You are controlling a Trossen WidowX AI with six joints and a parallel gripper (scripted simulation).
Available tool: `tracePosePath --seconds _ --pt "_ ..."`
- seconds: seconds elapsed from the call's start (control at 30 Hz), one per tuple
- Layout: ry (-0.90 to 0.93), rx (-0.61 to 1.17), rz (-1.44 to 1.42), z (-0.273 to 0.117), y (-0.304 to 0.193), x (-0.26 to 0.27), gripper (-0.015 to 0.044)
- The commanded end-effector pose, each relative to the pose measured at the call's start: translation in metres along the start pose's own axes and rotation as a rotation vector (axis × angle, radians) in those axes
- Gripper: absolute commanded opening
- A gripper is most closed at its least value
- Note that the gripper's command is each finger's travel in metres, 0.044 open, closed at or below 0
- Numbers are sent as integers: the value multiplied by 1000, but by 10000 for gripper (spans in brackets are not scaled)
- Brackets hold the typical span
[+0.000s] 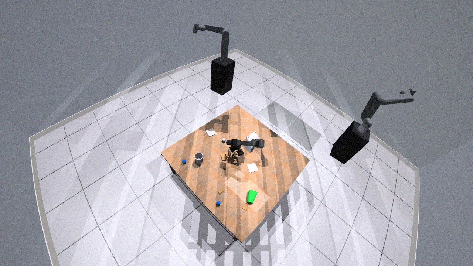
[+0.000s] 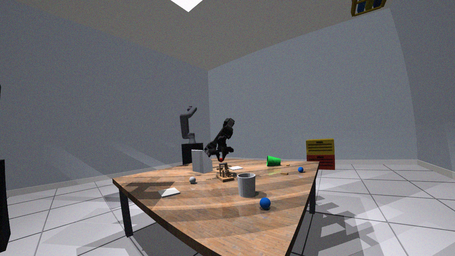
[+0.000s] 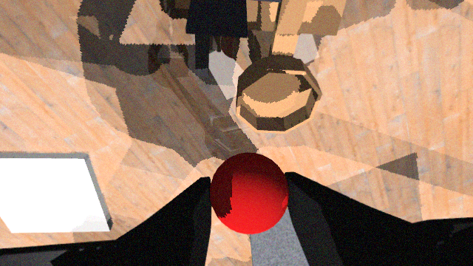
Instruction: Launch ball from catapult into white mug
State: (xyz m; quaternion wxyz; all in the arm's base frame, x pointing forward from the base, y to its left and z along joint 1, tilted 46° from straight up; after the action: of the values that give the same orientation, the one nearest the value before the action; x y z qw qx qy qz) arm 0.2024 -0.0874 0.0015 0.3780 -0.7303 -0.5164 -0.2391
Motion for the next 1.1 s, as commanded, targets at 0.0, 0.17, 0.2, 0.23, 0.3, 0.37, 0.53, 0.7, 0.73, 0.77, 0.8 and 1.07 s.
tracePosePath --seconds 0.0,0.17,0.2,0.23,0.3,0.37,0.53,0.7,0.73,0.77,0.8,1.07 --pt "7 26 45 2 4 -10 0" --pt "22 65 101 8 9 -20 0" --pt "24 68 107 9 9 -21 0" --pt "24 70 108 9 9 -22 0" --pt "25 70 108 12 10 -22 0" --pt "25 70 108 19 12 -23 0" --pt "25 70 108 25 14 -23 0" --pt "25 70 108 31 16 -24 0" --pt "25 70 108 33 16 -24 0" --pt "26 70 108 34 17 -24 0" --pt "26 70 108 36 17 -24 0" --pt "21 74 102 35 17 -24 0"
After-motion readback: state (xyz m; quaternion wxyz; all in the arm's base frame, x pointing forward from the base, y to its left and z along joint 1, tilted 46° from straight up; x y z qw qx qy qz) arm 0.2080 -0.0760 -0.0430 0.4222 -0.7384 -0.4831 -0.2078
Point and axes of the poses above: the point midway between the two fingers, 35 mm back from their tips, its own z axis out along the fingers, its own x axis across the jaws, y = z × x, the point moved 1 cm from there along -z, back along the fingers, and after that the axes turned 10 degrees about -z, right-handed, at the moved point
